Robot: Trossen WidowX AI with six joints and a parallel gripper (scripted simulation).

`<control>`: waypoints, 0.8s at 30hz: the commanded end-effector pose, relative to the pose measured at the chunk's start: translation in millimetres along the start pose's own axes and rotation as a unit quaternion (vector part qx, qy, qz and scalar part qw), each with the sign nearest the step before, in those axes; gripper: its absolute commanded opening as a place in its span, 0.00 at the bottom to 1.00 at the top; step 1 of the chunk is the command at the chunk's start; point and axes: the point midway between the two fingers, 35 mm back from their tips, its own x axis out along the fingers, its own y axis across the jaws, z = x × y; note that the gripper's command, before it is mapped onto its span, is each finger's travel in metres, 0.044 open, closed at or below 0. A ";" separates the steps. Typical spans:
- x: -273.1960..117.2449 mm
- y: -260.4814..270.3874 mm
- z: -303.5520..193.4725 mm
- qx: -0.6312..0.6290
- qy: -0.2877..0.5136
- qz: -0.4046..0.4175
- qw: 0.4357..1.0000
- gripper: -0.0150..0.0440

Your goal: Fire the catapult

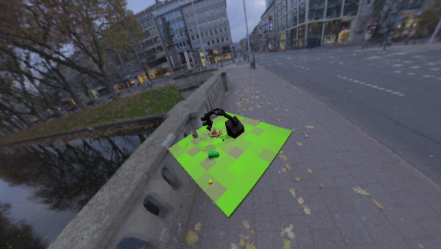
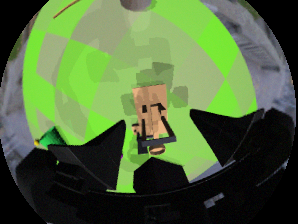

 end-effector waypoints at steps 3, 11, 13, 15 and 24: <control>29.1 0.7 -7.1 0.004 0.014 0.003 1.000 1.00; 37.7 0.9 -6.9 0.004 0.014 0.003 1.000 1.00; 41.1 1.0 -6.8 0.004 0.014 0.003 1.000 1.00; 44.4 1.1 -6.8 0.004 0.014 0.004 1.000 1.00; 59.1 1.4 -7.1 0.004 0.014 0.004 1.000 1.00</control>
